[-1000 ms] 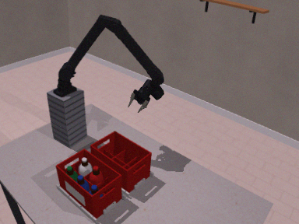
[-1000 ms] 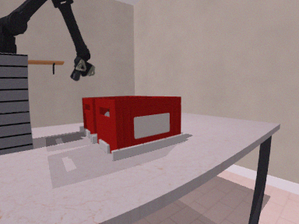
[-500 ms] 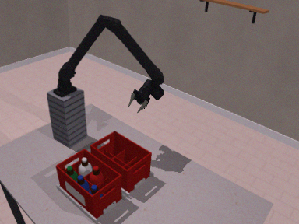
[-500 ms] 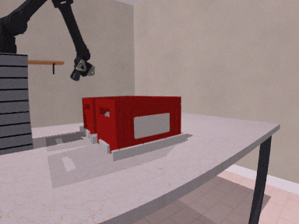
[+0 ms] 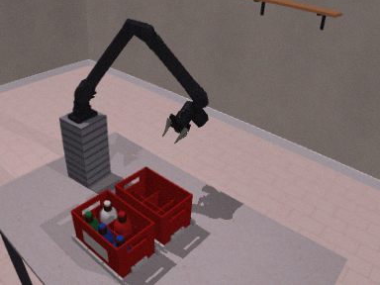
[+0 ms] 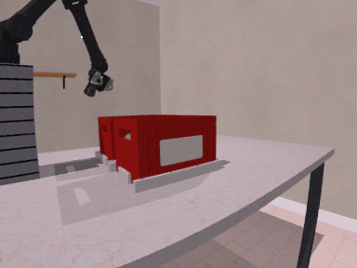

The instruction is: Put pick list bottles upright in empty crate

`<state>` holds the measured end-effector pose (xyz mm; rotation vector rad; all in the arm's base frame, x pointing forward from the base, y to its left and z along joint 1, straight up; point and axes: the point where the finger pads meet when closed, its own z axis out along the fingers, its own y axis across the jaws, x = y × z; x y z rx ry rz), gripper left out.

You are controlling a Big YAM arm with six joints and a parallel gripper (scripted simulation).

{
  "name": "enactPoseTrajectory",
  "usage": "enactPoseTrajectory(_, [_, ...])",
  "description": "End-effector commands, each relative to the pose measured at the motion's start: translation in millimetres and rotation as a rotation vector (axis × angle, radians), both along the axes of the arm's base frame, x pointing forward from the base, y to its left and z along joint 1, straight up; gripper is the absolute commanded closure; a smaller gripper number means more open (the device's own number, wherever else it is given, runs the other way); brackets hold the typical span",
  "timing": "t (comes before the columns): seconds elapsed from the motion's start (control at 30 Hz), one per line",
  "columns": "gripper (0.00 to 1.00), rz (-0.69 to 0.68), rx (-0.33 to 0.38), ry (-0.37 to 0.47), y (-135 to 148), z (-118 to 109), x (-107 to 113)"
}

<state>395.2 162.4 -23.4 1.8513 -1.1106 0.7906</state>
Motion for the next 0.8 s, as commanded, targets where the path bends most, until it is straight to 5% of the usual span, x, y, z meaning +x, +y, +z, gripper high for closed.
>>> enactPoseTrajectory(0.0, [0.39,0.0,0.014,-0.017,4.0,19.8,5.0])
enactPoseTrajectory(0.4, [0.39,0.001,0.033,-0.041,10.6,82.1,10.9])
enactPoseTrajectory(0.57, [0.39,-0.055,0.032,-0.072,12.8,52.6,-8.7])
enactPoseTrajectory(0.6, [0.39,-0.074,0.076,-0.128,14.5,68.6,-5.2])
enactPoseTrajectory(0.77, [0.39,-0.152,0.136,-0.223,17.7,70.5,-1.2])
